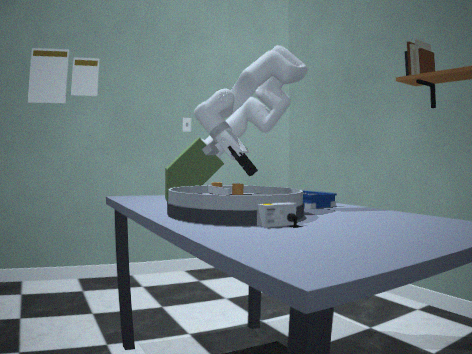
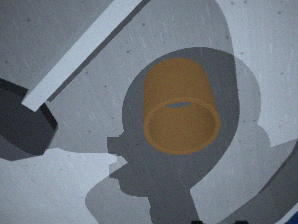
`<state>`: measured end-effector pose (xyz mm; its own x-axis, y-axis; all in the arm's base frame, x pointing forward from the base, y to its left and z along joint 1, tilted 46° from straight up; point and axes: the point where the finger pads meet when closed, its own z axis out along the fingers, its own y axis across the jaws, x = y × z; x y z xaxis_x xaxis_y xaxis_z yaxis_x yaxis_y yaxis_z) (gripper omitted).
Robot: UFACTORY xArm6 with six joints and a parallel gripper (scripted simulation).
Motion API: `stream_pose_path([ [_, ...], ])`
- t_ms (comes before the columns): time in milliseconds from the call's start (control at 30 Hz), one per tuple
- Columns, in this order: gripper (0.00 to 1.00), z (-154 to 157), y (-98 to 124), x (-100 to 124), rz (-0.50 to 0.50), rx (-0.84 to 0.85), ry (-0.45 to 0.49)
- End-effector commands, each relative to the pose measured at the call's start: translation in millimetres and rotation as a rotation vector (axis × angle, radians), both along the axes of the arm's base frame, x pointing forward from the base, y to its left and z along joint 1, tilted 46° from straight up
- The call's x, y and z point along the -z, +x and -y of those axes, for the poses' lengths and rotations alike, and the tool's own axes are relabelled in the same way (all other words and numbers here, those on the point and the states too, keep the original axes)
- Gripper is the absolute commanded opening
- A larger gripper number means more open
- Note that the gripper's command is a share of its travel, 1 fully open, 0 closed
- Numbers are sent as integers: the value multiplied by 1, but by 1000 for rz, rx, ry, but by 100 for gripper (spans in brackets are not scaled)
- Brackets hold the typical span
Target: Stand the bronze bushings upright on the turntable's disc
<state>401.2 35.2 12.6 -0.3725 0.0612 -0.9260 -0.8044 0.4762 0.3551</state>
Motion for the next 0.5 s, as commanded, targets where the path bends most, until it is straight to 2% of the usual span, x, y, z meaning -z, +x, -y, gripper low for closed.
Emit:
stream_pose_path([
  [0,16,1,1,-1,-2,1,1],
  [467,16,-1,1,-2,-35,-3,18],
])
